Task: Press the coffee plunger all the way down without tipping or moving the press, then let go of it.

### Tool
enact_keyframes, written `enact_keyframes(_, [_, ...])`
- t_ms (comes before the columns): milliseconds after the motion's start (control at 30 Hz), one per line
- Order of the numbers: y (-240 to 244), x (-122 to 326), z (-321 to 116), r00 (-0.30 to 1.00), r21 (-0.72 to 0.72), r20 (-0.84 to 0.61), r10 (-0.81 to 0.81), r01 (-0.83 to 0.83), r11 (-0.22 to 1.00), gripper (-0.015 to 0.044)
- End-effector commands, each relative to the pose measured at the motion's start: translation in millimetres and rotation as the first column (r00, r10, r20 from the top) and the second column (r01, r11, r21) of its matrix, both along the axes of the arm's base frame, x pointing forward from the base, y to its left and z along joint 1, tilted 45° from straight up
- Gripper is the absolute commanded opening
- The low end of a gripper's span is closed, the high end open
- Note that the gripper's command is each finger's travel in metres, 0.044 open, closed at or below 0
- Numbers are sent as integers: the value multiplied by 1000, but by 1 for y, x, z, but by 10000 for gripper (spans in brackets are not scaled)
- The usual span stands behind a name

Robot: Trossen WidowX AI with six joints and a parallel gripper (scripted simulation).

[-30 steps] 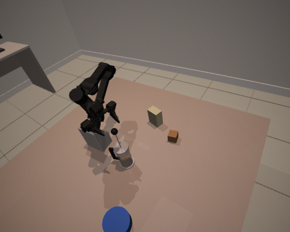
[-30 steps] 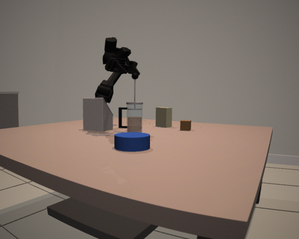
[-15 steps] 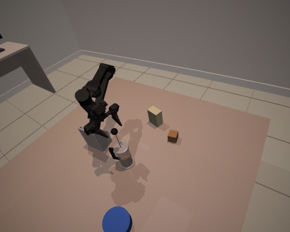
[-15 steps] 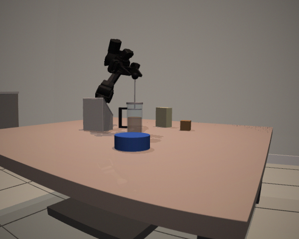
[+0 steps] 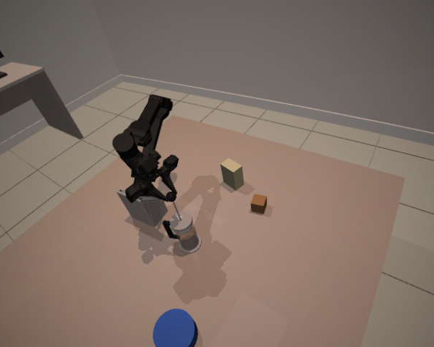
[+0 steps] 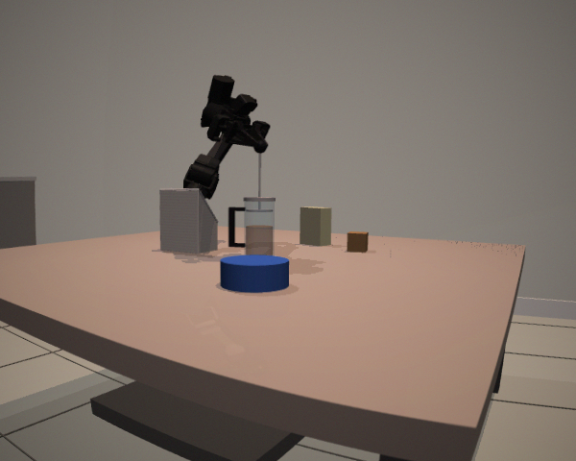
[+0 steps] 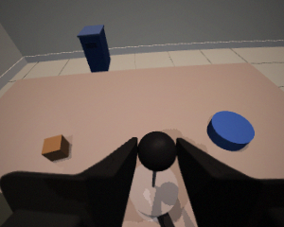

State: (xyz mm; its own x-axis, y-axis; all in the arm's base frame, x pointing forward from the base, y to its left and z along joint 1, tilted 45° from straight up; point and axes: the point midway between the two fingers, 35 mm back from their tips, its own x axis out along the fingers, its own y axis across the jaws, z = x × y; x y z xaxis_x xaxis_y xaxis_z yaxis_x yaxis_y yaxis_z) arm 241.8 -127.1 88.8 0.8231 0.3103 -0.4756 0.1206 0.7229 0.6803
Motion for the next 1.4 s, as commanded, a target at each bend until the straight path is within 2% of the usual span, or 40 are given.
enact_keyframes(0, [0,0,0,1000,1,-1,-1,1,1000,129])
enact_keyframes(1367, [35,6,-51,1000,-3,-10,0,0,1000,129])
